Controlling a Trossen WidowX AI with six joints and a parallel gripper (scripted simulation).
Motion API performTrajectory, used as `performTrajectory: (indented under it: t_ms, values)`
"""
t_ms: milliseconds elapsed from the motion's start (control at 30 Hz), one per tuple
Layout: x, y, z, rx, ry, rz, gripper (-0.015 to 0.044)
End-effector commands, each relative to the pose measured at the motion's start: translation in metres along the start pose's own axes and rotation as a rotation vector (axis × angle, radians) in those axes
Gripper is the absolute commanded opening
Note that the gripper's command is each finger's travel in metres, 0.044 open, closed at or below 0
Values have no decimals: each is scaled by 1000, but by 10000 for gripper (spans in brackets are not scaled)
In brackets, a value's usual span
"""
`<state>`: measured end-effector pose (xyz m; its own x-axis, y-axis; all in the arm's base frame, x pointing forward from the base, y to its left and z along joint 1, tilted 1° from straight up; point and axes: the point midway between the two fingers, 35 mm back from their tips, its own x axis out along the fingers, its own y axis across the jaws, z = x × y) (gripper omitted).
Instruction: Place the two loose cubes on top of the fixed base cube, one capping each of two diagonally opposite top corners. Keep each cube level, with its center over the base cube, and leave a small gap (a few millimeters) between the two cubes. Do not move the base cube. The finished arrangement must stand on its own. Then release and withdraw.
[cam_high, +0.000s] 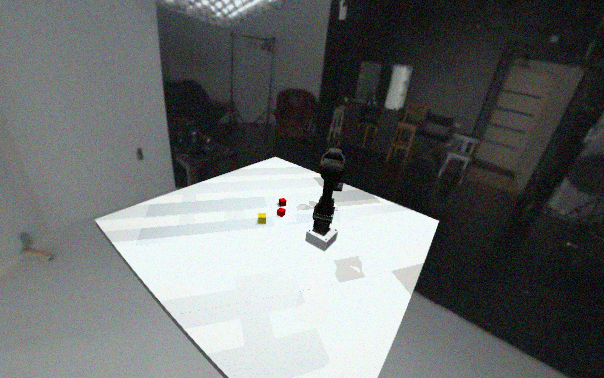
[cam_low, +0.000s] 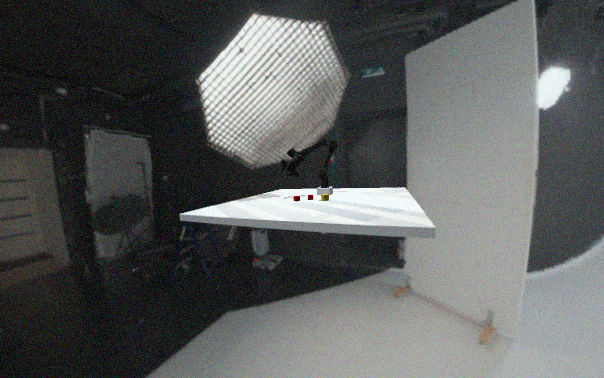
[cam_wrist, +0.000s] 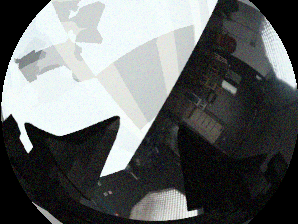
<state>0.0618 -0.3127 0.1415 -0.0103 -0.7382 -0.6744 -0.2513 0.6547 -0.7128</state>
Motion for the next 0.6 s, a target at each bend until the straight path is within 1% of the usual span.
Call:
performTrajectory:
  t_ms: [0,267,567]
  values:
    - [1,-4,62,186,-140,149,265]
    - [-16,4,139,407,-211,389,265]
    - [-49,27,212,601,-141,645,265]
